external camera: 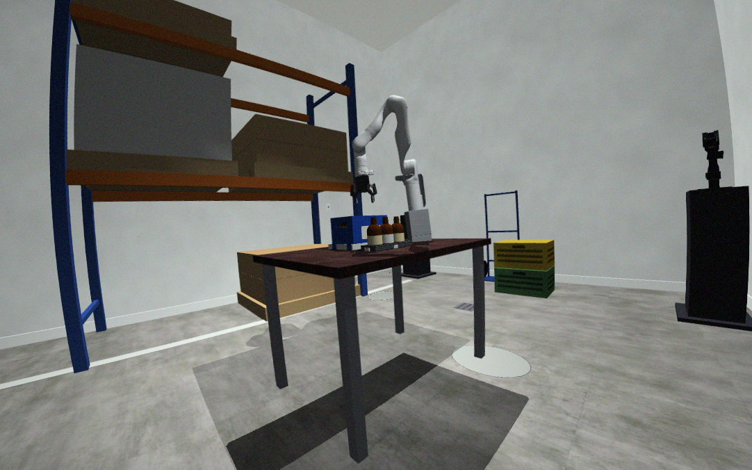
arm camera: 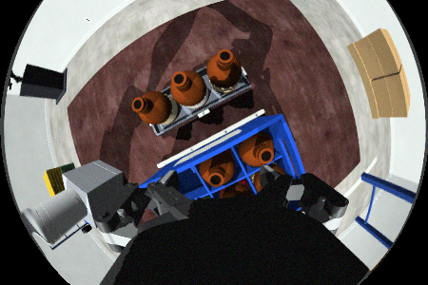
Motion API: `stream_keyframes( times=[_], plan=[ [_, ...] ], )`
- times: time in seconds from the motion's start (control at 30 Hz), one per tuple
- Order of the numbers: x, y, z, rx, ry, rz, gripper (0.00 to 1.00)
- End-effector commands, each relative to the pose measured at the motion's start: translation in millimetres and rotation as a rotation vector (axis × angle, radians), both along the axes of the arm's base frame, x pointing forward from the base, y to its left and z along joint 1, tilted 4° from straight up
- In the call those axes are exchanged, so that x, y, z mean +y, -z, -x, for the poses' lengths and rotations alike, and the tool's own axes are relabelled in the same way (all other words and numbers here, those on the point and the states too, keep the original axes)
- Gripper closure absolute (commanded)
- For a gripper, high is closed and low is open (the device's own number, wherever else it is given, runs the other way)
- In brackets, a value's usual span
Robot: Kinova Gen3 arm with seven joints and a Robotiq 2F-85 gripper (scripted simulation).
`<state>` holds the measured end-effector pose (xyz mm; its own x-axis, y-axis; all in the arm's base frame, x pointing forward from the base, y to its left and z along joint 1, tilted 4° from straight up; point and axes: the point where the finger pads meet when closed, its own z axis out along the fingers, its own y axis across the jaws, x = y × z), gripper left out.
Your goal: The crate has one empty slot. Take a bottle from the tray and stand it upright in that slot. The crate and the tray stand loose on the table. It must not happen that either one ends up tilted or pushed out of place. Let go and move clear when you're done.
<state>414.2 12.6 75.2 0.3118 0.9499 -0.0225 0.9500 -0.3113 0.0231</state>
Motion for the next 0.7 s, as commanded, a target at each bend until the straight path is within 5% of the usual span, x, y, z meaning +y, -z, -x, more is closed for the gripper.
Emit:
stream_keyframes(
  times=[0.0, 0.67],
  plan=[
    [-1, -0.3, -0.3, -0.001, 0.003, 0.0, 0.0],
    [-36, 0.1, -2.1, -0.019, 0.102, -0.003, 0.0]
  ],
)
